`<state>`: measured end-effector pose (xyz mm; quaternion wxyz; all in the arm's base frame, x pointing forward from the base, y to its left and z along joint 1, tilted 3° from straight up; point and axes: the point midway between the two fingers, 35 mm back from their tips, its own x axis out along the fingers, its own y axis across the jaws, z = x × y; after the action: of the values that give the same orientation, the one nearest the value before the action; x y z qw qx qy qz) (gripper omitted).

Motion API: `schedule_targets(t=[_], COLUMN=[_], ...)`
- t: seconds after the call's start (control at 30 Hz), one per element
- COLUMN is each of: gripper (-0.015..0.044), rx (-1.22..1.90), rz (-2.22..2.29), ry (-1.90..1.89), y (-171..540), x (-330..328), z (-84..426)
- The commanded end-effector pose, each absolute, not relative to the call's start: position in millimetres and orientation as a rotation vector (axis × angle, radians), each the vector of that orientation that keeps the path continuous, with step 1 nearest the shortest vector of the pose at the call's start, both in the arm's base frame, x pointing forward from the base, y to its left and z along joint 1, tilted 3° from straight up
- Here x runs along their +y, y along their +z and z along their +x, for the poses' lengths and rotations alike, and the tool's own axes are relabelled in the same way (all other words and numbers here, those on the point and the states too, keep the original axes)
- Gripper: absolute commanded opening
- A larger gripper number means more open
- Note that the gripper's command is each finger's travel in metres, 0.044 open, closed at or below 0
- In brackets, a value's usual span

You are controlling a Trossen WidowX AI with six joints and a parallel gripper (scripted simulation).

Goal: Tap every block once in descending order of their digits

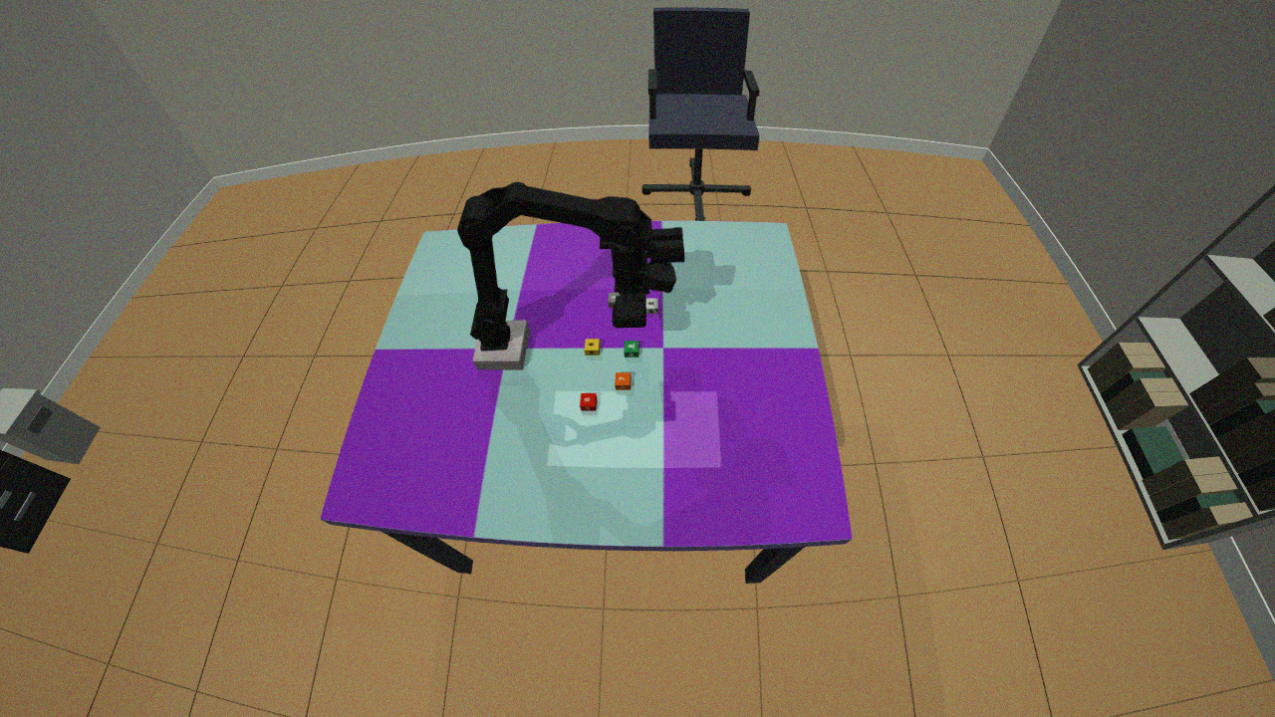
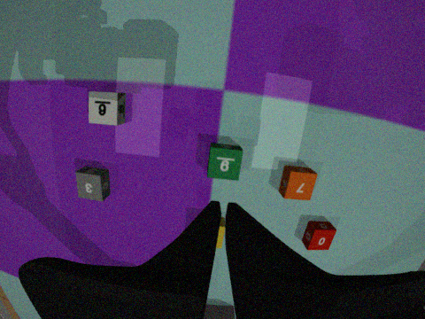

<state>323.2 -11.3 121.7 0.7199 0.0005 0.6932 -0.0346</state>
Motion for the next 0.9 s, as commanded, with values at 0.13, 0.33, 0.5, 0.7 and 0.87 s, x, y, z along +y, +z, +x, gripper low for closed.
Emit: schedule_targets(t=[0.13, 0.33, 0.5, 0.7, 0.87], gripper=[0.002, 0.002, 0.002, 0.002, 0.002], rx=[1.547, 1.552, 1.552, 1.551, 1.552], rz=[0.005, 0.005, 0.005, 0.005, 0.005], ry=[-0.078, -0.077, -0.077, -0.077, -0.078], y=[131, 125, 125, 63, 44], x=[-5, 0, 0, -3, -4], z=[280, 228, 228, 231, 229])
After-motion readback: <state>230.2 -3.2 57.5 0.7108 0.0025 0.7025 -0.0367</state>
